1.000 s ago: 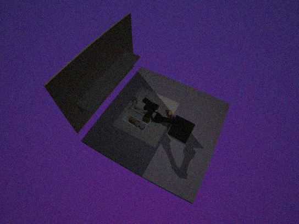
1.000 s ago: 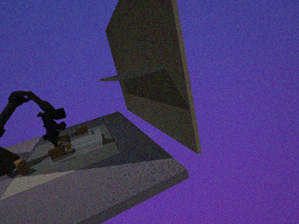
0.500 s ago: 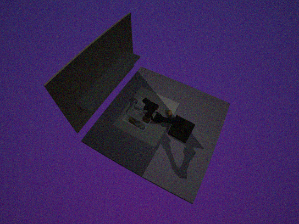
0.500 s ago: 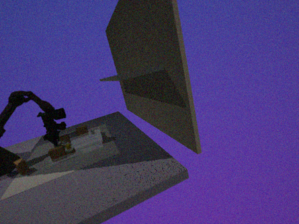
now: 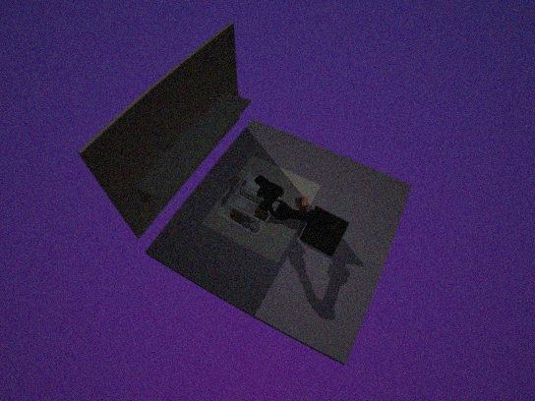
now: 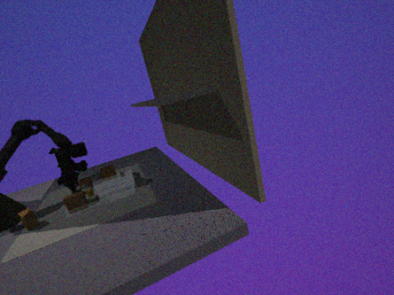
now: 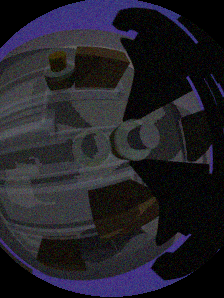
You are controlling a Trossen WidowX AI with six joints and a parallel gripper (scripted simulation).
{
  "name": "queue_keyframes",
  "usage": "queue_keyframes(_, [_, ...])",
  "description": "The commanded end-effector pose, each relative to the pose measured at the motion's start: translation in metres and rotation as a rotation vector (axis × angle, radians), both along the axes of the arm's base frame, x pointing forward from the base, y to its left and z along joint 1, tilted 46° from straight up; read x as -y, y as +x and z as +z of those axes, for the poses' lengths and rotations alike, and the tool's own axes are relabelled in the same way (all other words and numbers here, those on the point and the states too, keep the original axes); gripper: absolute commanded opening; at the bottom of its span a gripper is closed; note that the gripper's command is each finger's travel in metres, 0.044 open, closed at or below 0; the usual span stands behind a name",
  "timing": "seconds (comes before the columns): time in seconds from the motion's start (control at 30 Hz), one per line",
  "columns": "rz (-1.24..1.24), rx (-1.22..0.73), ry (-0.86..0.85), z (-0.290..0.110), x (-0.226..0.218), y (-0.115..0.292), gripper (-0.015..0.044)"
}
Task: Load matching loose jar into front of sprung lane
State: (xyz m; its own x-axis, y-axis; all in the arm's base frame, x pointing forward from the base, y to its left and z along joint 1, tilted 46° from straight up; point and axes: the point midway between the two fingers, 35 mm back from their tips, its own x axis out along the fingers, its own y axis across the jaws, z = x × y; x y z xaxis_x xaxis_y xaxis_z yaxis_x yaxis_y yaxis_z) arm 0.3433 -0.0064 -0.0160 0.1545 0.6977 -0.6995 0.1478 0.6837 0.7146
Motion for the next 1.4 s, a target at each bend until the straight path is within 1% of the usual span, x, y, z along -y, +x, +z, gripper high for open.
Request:
queue_keyframes(0.0, [-0.003, 0.031, -0.003, 0.0041, 0.0024, 0.0101, 0.0])
queue_keyframes(1.37, [-0.003, 0.032, -0.003, 0.0044, 0.0036, 0.0154, 0.0])
